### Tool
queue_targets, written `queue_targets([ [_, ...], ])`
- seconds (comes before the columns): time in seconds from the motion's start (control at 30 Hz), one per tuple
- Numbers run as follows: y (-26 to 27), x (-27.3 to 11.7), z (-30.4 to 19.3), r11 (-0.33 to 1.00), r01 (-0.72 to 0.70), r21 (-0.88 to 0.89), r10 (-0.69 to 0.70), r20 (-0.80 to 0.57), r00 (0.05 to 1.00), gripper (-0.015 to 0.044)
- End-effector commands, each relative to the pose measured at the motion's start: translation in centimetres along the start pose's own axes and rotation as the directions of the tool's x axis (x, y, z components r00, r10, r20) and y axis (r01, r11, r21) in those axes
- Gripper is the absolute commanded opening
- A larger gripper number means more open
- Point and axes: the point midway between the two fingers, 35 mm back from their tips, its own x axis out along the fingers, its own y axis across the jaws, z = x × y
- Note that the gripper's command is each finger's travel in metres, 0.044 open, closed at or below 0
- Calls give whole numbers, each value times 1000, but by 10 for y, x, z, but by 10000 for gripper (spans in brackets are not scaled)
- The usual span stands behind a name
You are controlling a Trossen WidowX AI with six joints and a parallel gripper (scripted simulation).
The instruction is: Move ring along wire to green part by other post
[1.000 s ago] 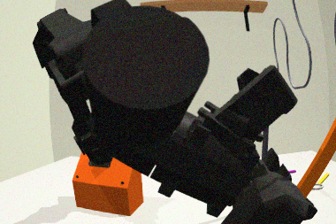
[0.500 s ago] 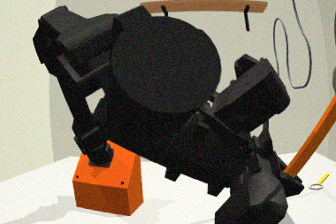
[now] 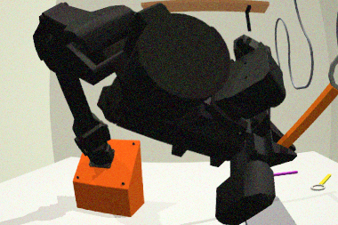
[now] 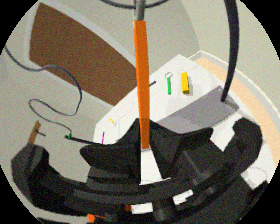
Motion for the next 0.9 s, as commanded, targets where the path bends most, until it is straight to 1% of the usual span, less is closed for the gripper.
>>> queue_targets([
  [0.0,16,0,-1,995,-55,85,55,2,998,-150],
  [0.43,62,-6,10,910,-208,359,208,39,977,-150],
  [0.87,101,-19,33,729,-338,595,338,116,934,-150],
])
